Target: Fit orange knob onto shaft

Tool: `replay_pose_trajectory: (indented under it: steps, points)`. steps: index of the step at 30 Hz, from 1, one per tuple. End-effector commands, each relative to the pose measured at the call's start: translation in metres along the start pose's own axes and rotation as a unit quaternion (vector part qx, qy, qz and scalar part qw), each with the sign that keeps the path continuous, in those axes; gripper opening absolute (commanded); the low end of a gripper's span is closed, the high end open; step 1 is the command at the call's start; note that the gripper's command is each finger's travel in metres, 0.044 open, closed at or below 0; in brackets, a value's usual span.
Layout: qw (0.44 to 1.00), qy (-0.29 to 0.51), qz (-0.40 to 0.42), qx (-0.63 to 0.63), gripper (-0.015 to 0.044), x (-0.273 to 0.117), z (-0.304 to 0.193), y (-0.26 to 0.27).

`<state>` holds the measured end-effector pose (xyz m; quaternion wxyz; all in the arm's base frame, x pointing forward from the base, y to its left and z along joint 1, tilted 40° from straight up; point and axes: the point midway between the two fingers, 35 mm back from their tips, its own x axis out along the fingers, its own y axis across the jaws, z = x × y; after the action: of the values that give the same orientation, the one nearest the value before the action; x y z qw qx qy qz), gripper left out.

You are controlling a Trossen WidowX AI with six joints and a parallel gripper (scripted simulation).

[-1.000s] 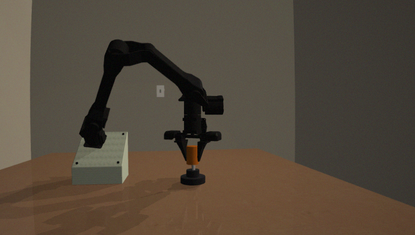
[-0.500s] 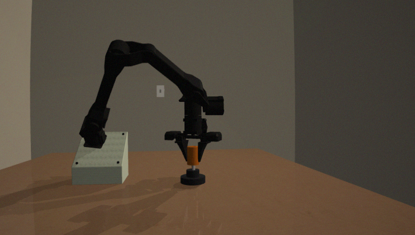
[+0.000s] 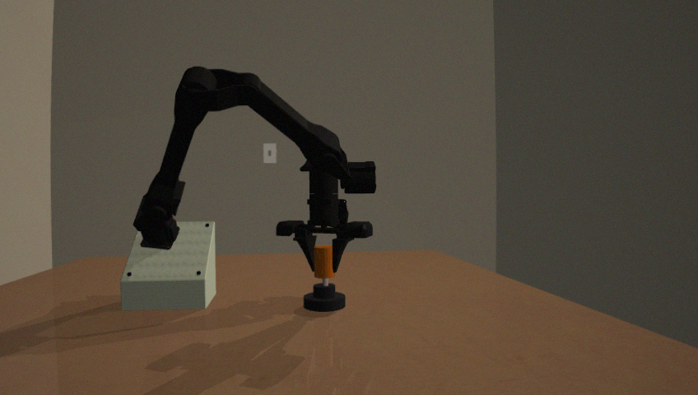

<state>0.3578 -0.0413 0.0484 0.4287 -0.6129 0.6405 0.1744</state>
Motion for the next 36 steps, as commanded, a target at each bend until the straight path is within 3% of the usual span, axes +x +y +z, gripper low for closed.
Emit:
replay_pose_trajectory:
  steps: [1,7,13,36]
  points:
    - [1.0,0.002,0.0,-0.002,0.0,-0.0018,-0.0018,0.0017]
    - [1.0,0.002,0.0,-0.014,0.0,-0.0045,-0.0022,0.0018]
    - [0.994,0.002,0.001,-0.106,0.0,-0.0051,-0.0018,0.0007]
    - [0.994,0.002,0.0,-0.106,0.0,0.0004,0.0008,-0.0028]
